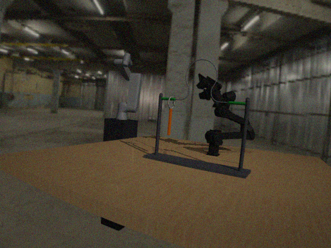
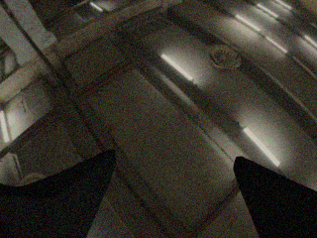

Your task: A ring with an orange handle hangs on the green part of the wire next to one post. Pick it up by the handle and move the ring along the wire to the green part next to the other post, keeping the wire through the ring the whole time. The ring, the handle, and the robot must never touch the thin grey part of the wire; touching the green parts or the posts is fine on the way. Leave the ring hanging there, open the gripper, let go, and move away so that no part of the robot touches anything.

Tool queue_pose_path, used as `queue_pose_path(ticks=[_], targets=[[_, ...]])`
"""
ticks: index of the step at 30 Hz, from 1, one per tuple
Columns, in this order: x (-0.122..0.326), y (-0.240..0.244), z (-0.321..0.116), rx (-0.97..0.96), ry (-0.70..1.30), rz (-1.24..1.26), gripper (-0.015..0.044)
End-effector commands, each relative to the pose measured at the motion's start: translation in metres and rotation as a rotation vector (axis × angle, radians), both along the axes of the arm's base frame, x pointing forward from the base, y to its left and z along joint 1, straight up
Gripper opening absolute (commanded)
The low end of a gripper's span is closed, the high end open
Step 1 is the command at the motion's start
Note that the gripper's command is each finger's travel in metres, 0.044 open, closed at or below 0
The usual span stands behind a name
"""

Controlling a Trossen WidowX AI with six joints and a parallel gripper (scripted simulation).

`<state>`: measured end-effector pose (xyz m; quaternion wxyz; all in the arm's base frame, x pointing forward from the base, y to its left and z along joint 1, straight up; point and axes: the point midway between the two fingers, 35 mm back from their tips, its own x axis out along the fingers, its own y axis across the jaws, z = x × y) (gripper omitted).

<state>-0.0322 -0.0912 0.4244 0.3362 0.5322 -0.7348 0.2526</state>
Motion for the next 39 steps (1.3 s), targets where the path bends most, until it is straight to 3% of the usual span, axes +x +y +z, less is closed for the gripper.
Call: queue_pose_path(ticks=[1, 9, 18, 26, 33, 39], targets=[[0.002, -0.001, 0.000, 0.001, 0.016, -0.008, 0.0374], [0.084, -0.038, -0.015, 0.019, 0.685, -0.314, 0.0164], [0.164, -0.084, -0.084, -0.109, 1.436, -0.570, 0.0160], [0.202, -0.106, -0.171, -0.403, 1.954, -0.651, 0.0160], [0.214, -0.100, -0.246, -0.781, 2.199, -0.626, 0.0160], [0.212, -0.077, -0.297, -1.123, 2.214, -0.589, 0.0160]])
